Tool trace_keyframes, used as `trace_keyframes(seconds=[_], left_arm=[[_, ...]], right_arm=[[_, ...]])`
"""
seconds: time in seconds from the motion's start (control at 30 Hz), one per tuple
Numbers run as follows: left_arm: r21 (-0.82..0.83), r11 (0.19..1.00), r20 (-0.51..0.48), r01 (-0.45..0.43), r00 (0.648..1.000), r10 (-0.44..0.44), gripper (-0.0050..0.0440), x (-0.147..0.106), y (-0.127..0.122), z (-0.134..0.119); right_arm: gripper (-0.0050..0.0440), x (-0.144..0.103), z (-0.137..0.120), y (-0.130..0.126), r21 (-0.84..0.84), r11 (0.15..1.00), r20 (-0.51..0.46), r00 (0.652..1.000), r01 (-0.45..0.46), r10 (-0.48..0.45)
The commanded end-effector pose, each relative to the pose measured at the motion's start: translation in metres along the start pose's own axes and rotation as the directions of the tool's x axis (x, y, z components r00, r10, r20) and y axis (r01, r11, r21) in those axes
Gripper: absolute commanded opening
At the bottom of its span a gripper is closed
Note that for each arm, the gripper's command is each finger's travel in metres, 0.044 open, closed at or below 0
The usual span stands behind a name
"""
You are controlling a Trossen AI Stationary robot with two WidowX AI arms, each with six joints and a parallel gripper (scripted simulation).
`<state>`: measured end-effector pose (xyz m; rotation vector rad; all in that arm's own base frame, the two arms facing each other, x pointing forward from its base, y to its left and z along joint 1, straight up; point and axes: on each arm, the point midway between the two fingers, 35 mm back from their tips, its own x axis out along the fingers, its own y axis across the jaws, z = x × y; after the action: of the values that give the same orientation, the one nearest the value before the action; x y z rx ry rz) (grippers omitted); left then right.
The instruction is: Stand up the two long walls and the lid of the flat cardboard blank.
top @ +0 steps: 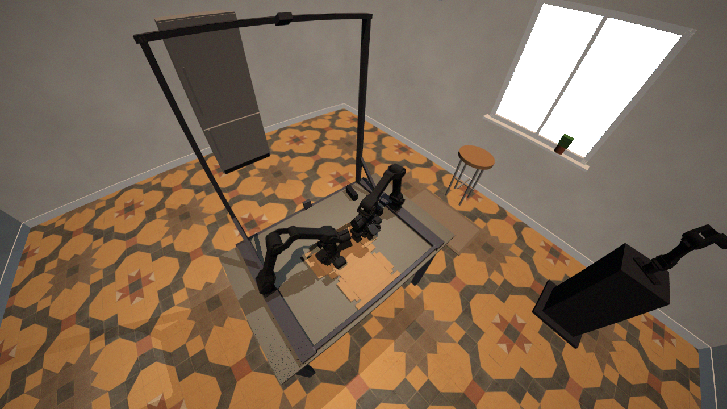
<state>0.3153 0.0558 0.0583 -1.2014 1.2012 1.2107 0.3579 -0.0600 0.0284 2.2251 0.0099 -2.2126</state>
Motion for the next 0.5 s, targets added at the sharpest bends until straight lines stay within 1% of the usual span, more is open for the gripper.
trace_keyframes(seconds=[0.0,0.33,0.4,0.47], left_arm=[[0.002,1.000,-0.003,0.018,1.000,-0.018,0.0000,-0.005,-0.005,0.000],[0.002,1.000,-0.003,0.018,1.000,-0.018,0.0000,-0.005,-0.005,0.000],[0.002,1.000,-0.003,0.018,1.000,-0.018,0.0000,-0.005,-0.005,0.000],[0.002,1.000,-0.003,0.018,1.000,-0.018,0.0000,-0.011,-0.005,0.000]], right_arm=[[0.0098,0.001,-0.002,0.000,0.000,1.000,-0.017,1.000,-0.003,0.003],[0.0098,0.015,-0.002,0.000,0.000,1.000,-0.017,1.000,-0.003,0.003],[0.0098,0.014,0.000,0.000,0.000,1.000,-0.006,1.000,-0.001,0.001],[0.0098,0.015,0.001,0.000,0.000,1.000,-0.004,1.000,-0.001,0.001]])
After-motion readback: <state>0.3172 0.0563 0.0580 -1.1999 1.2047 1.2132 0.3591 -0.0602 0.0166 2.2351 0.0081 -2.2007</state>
